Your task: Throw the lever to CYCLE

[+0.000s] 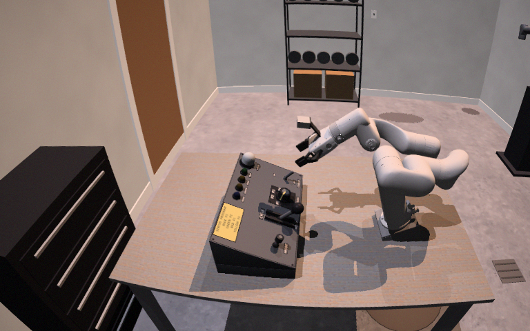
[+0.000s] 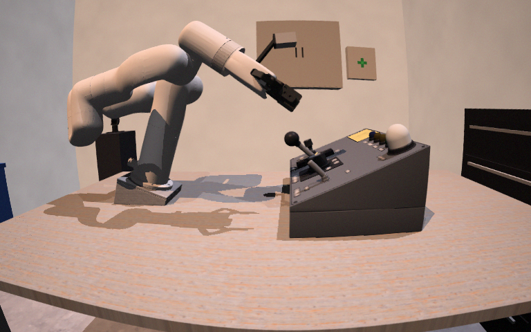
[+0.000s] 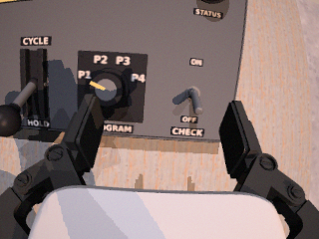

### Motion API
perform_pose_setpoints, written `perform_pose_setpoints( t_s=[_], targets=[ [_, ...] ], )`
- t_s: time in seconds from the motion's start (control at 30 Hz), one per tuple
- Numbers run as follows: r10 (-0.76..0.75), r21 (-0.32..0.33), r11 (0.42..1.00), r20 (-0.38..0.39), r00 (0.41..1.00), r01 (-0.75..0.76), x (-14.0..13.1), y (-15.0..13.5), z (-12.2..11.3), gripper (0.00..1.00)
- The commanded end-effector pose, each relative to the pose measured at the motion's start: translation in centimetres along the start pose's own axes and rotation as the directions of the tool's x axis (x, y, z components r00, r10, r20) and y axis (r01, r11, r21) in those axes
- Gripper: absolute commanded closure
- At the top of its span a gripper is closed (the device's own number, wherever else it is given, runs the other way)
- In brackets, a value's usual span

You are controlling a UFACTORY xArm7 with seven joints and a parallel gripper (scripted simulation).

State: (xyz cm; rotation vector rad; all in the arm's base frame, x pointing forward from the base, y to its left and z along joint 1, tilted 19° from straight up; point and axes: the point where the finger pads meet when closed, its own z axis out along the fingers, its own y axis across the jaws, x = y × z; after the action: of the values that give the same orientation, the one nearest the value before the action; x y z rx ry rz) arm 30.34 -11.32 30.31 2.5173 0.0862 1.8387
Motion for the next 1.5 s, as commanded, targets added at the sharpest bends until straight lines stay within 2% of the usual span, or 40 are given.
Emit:
perform_pose_setpoints(
  t_s=[0.0,1.47],
  targets=[
    [-0.046,0.062,0.997,-0.058,0.997,0.05,-0.3,0.1,-0.5,0.0],
    [-0.037,0.073,0.996,-0.064,0.997,0.042,-1.6,0.3,-1.5,0.0]
  ],
)
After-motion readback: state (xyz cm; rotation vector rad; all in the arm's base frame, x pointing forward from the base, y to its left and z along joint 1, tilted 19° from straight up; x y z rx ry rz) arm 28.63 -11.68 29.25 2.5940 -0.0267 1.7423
